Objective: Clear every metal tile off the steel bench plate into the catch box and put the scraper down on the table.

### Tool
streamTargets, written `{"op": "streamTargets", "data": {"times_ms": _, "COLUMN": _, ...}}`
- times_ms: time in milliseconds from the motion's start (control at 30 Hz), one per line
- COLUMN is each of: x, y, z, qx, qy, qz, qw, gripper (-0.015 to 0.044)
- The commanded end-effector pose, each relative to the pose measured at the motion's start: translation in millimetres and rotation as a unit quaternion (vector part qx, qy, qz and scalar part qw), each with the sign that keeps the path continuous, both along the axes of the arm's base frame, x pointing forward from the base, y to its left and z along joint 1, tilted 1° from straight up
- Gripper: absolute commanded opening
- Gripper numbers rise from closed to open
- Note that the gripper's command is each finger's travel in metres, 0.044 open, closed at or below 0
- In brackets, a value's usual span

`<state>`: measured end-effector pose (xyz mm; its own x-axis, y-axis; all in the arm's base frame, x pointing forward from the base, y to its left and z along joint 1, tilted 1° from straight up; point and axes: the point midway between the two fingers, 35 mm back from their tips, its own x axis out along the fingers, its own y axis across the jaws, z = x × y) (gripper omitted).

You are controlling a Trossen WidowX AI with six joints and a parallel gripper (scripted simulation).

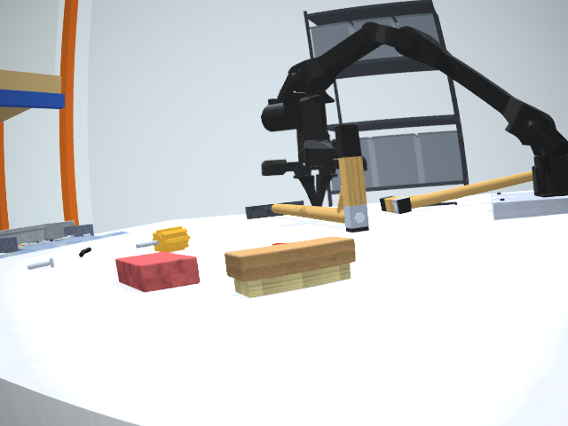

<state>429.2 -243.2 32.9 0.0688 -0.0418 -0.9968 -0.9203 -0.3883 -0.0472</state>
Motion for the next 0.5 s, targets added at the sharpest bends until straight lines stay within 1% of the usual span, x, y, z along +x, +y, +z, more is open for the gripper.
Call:
{"op": "streamTargets", "data": {"times_ms": 0, "x": 6, "y": 3, "z": -4, "qx": 0.002, "qy": -0.001, "qz": 0.0, "qw": 1.0, "gripper": 0.0}}
{"op": "streamTargets", "data": {"times_ms": 467, "x": 18, "y": 9, "z": -4, "qx": 0.0, "qy": -0.007, "qz": 0.0, "qw": 1.0, "gripper": 0.0}}
